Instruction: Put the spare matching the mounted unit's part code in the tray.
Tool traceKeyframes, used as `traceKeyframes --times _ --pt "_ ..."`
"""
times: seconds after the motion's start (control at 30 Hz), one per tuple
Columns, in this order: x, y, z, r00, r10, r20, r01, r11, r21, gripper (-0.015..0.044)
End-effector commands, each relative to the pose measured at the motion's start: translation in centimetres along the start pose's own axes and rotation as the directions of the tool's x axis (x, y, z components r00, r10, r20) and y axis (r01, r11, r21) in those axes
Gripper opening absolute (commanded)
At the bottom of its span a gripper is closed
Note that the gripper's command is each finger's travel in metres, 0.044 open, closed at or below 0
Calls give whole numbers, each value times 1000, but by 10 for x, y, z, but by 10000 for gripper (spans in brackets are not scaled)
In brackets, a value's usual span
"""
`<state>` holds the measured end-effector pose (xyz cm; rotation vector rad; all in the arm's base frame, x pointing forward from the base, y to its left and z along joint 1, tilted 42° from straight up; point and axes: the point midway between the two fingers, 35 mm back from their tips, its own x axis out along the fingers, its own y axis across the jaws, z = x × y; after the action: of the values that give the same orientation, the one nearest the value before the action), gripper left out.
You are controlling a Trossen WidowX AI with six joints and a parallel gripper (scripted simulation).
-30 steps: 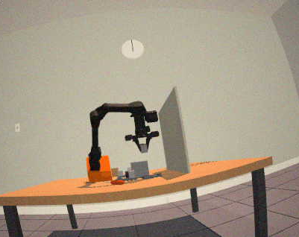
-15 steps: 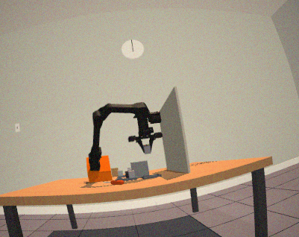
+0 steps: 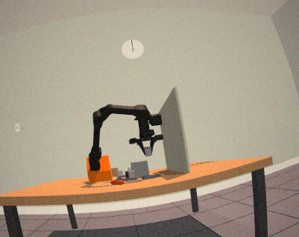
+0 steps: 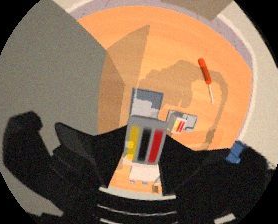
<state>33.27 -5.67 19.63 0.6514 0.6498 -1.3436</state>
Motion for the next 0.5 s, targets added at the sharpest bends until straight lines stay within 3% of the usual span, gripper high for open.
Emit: traceKeyframes --times 0.0,0.47 --pt "5 1 -1 1000 0 0 0 1000 -3 0" --pt "17 2 -1 1000 0 -1 0 1000 -3 0"
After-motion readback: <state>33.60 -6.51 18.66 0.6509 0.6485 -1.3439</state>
